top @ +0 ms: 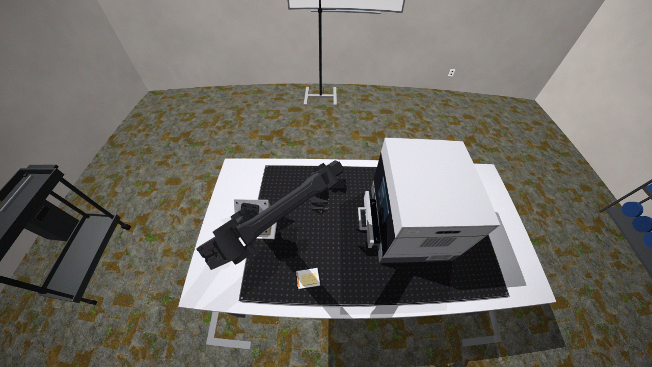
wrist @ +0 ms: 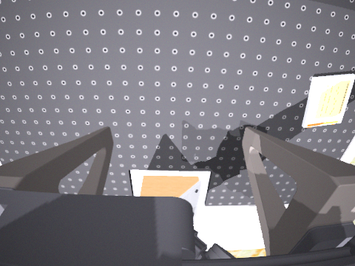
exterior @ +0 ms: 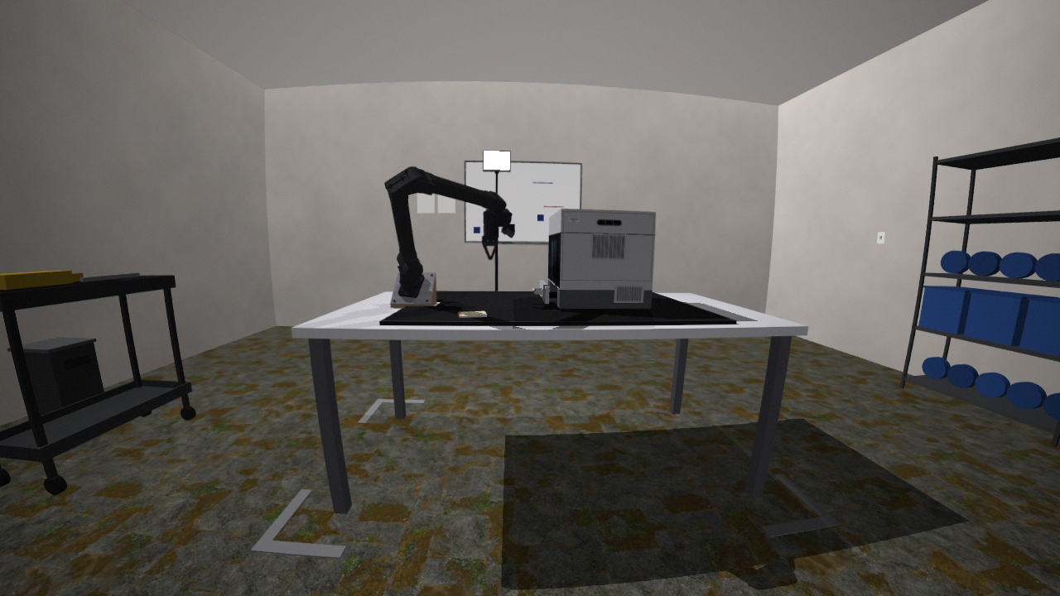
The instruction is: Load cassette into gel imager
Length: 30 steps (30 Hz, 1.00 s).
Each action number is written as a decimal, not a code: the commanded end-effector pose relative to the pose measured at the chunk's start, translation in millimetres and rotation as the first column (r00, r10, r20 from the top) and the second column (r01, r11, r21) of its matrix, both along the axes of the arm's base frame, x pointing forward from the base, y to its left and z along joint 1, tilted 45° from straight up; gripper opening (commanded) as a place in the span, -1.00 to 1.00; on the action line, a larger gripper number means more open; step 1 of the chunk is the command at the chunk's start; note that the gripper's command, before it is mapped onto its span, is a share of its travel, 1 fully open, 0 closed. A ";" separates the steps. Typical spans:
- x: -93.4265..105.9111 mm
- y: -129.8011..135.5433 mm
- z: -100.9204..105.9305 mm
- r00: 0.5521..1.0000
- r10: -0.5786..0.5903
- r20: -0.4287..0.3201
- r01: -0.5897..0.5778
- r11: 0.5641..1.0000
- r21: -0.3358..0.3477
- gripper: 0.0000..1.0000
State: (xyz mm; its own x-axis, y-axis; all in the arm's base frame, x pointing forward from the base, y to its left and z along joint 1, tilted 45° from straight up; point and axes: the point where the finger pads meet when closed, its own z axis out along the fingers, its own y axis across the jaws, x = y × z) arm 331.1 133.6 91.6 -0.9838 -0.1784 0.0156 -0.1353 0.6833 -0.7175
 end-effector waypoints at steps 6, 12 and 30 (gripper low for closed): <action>60.5 3.0 -8.1 0.967 0.203 -0.153 -0.206 0.979 -0.003 0.60; 79.6 -0.1 -14.1 0.926 0.295 -0.236 -0.306 0.952 -0.009 0.44; 155.4 -12.4 -38.0 0.615 0.575 -0.539 -0.656 0.753 0.055 -0.20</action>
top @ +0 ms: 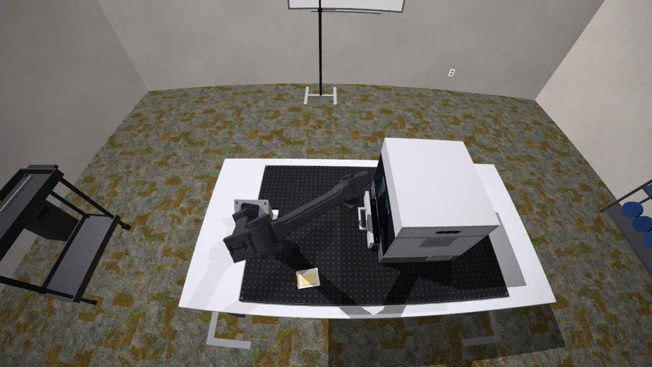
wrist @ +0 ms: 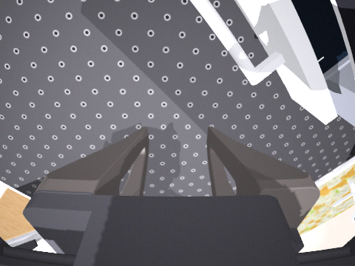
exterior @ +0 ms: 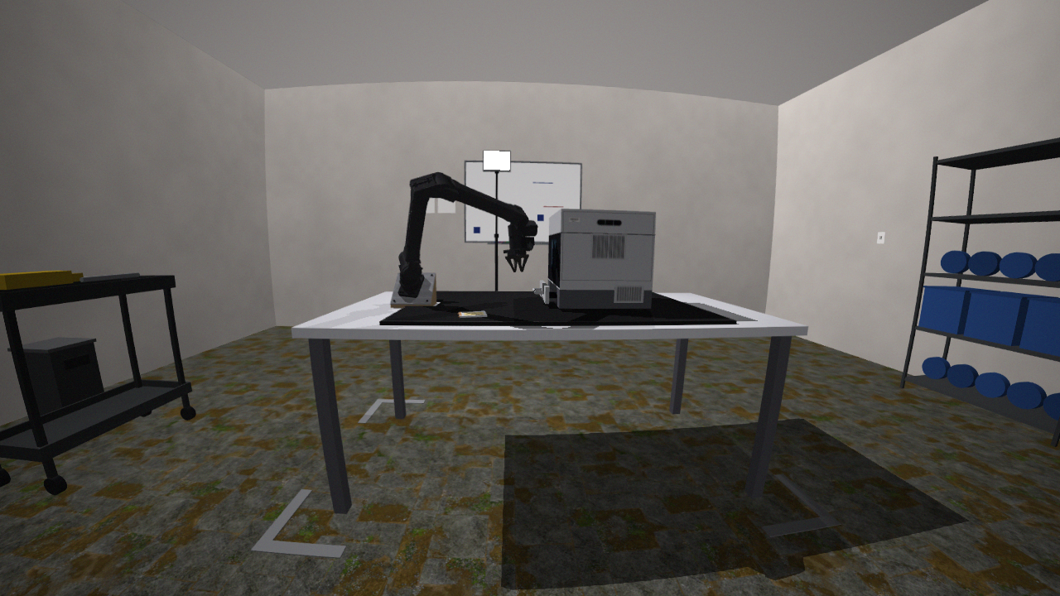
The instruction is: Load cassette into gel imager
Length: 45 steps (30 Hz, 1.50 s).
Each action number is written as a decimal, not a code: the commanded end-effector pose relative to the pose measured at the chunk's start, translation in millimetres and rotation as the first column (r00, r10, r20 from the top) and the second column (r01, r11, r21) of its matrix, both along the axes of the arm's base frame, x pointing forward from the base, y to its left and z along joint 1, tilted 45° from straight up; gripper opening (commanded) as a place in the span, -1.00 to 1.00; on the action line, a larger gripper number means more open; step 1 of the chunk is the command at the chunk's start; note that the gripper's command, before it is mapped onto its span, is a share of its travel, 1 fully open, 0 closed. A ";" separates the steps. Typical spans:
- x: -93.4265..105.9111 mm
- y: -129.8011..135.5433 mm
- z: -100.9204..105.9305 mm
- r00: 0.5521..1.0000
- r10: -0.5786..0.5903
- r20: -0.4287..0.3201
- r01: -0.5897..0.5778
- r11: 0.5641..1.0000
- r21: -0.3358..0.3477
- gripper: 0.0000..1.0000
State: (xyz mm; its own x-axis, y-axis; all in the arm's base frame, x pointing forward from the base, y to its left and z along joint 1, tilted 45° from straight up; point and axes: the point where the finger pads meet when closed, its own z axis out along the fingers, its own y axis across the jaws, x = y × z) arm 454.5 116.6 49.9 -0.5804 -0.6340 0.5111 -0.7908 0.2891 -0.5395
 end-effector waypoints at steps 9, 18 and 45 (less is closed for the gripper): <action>74.6 -2.2 -9.7 0.916 0.319 -0.242 -0.331 0.944 -0.006 -0.38; 65.6 -0.4 -8.7 0.788 0.473 -0.393 -0.511 0.860 0.010 -0.38; 67.8 -14.9 -20.8 0.763 0.478 -0.435 -0.524 0.852 0.017 -0.38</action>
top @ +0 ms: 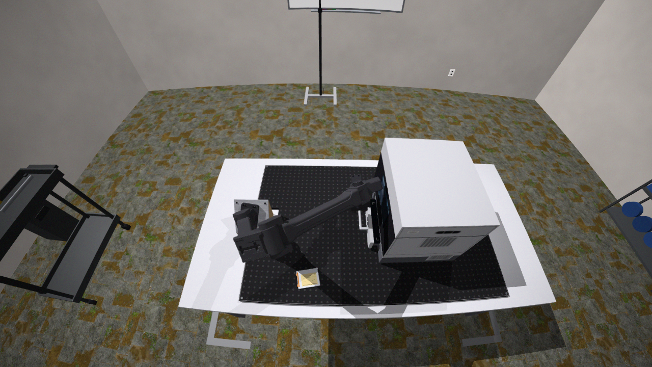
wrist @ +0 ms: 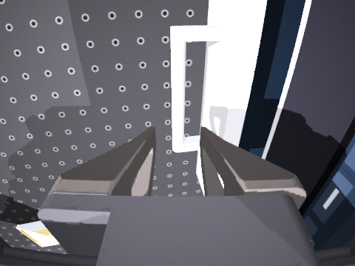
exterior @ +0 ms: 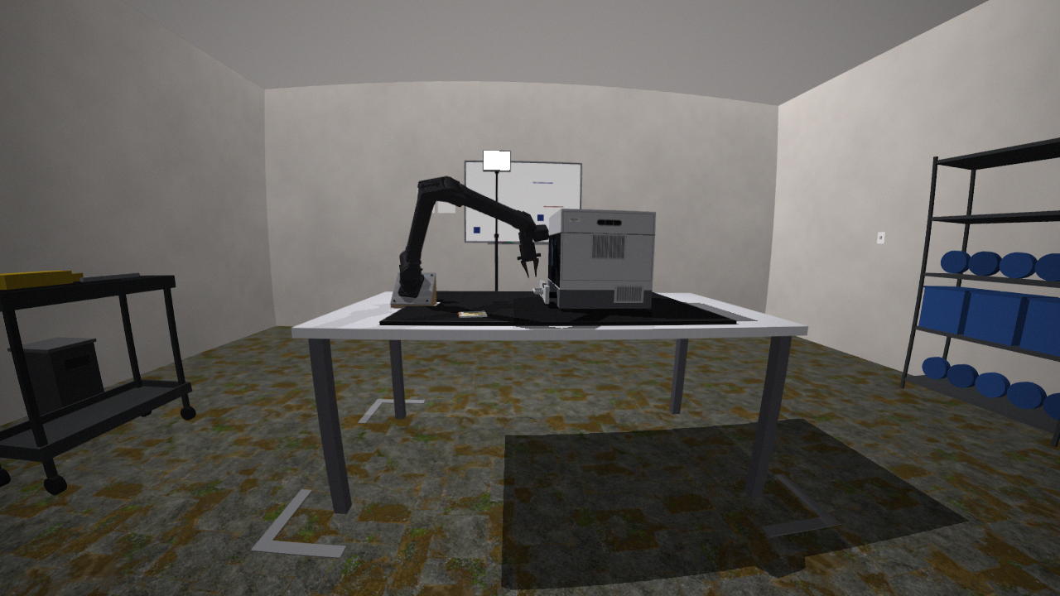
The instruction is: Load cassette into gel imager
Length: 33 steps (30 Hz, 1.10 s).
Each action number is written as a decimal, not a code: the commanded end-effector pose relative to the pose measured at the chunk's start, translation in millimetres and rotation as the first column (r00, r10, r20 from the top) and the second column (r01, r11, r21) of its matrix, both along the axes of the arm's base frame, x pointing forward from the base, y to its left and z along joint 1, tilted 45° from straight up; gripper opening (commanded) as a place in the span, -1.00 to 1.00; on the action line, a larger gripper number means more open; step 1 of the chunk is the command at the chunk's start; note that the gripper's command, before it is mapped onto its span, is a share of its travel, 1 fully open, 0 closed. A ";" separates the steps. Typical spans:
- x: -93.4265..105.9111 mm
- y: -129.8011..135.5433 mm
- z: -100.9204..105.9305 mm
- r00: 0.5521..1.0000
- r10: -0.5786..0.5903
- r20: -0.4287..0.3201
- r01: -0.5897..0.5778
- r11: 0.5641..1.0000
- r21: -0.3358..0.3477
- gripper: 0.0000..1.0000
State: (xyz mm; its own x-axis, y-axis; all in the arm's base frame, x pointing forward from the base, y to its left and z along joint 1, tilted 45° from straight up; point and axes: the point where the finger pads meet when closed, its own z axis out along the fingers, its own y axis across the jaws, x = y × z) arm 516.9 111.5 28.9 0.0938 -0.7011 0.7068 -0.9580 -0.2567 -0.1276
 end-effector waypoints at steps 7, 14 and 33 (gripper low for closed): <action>5.4 -15.1 -12.9 1.000 -0.009 -0.008 0.009 1.000 0.001 -0.38; 7.8 -21.5 -19.4 1.000 -0.009 -0.008 0.009 1.000 0.000 -0.38; 13.4 -36.9 -35.2 1.000 -0.009 -0.008 0.009 1.000 0.000 -0.38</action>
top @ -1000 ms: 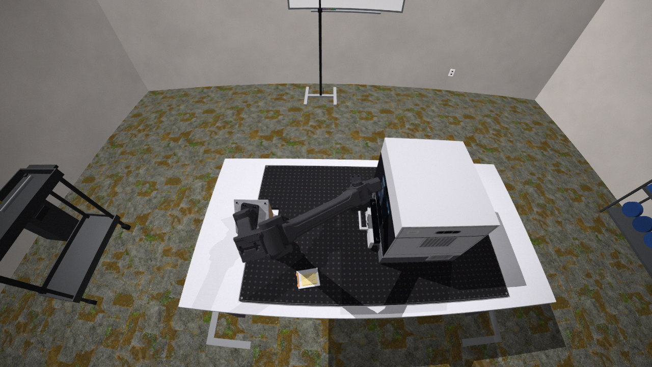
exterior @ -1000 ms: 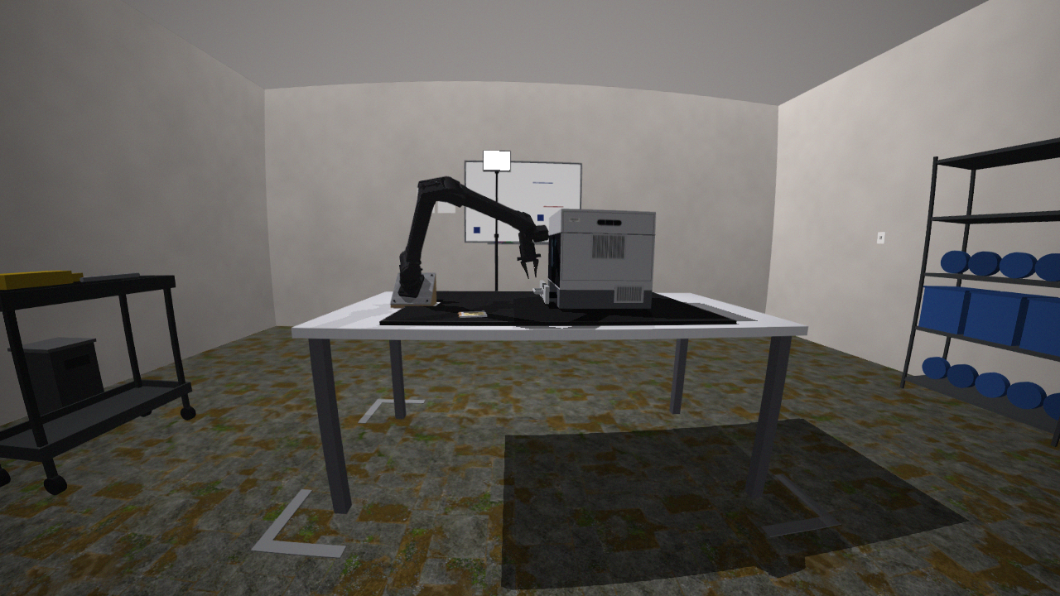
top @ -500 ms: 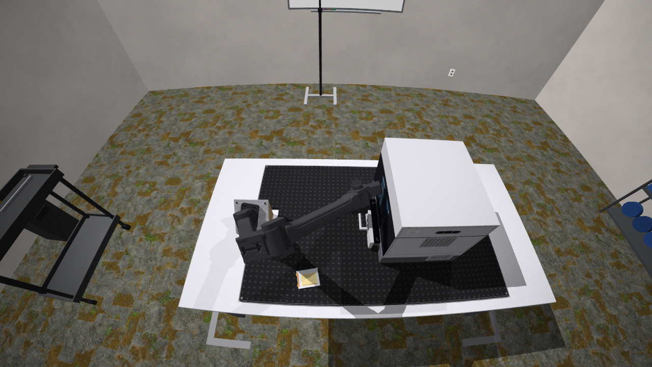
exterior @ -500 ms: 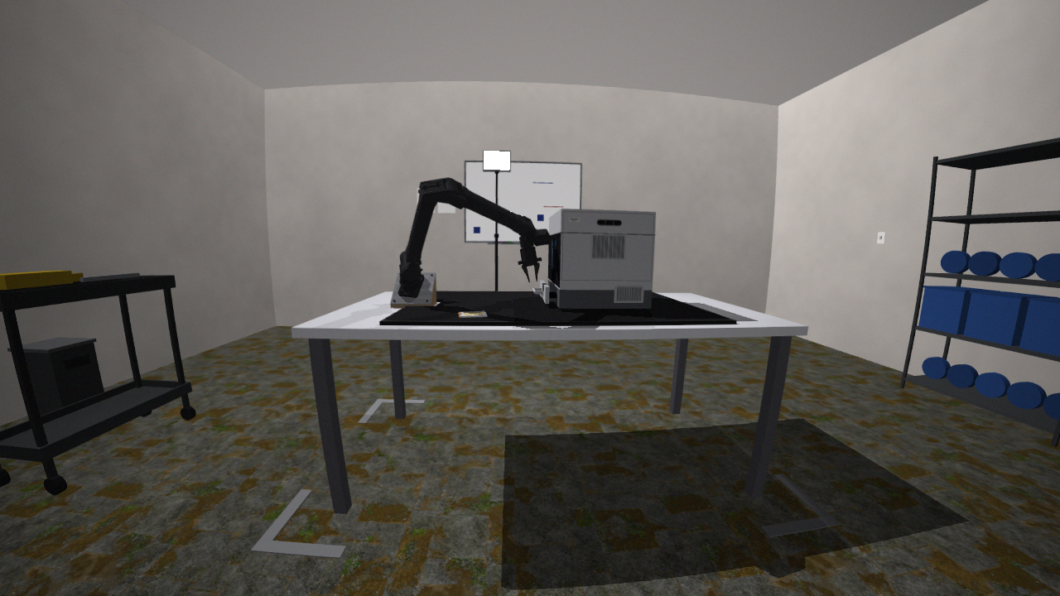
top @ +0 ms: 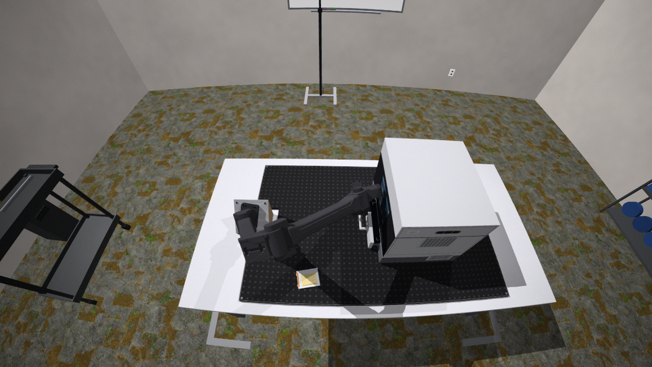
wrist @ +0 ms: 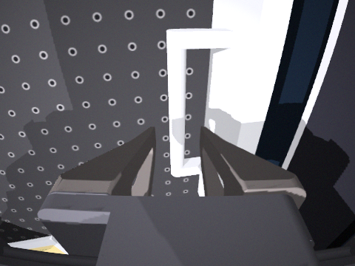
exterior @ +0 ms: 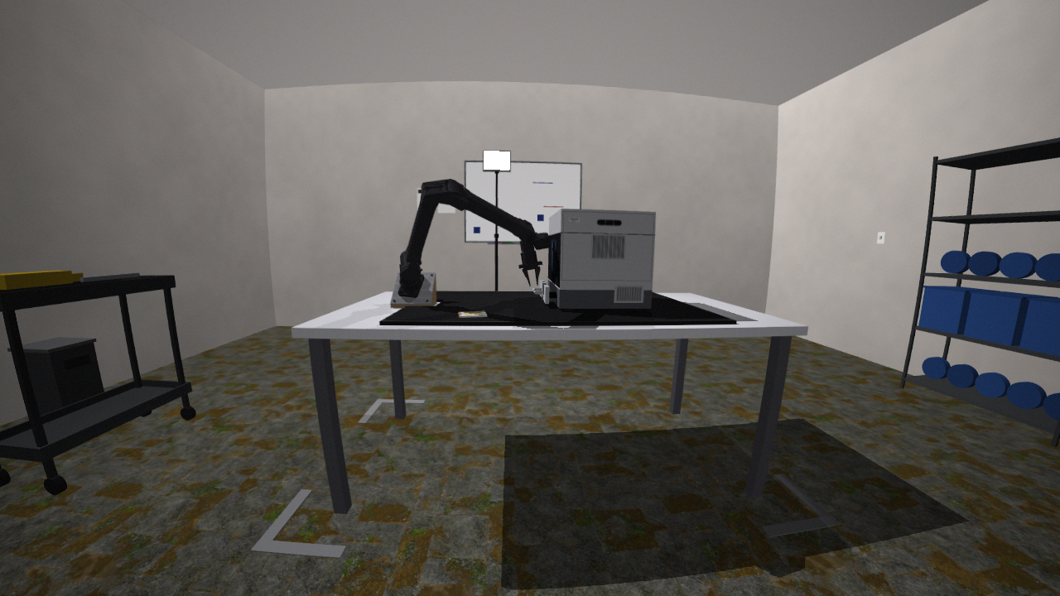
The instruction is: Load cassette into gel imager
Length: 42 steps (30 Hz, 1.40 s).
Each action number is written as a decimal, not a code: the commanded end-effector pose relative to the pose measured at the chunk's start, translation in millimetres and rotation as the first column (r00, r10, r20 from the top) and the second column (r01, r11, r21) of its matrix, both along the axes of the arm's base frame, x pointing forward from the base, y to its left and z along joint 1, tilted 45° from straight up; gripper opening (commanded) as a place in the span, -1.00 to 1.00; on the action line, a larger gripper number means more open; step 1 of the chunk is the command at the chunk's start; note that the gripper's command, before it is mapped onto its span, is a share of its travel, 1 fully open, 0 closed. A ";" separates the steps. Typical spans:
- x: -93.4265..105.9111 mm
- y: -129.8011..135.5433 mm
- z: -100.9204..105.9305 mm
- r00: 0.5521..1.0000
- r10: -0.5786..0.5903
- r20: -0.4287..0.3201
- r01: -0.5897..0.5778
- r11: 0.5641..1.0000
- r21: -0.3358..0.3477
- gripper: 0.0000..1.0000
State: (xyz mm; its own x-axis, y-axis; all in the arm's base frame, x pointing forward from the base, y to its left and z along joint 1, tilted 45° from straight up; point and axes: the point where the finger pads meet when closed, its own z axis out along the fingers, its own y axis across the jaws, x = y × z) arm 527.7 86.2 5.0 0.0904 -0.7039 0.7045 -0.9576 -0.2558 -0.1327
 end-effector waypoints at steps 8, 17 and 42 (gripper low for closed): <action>5.6 -16.5 -16.3 1.000 -0.008 -0.010 0.008 1.000 -0.003 -0.38; 8.7 -24.6 -24.6 1.000 -0.008 -0.010 0.008 1.000 -0.003 -0.38; 17.3 -14.6 -14.3 1.000 0.004 0.020 -0.005 1.000 0.008 -0.66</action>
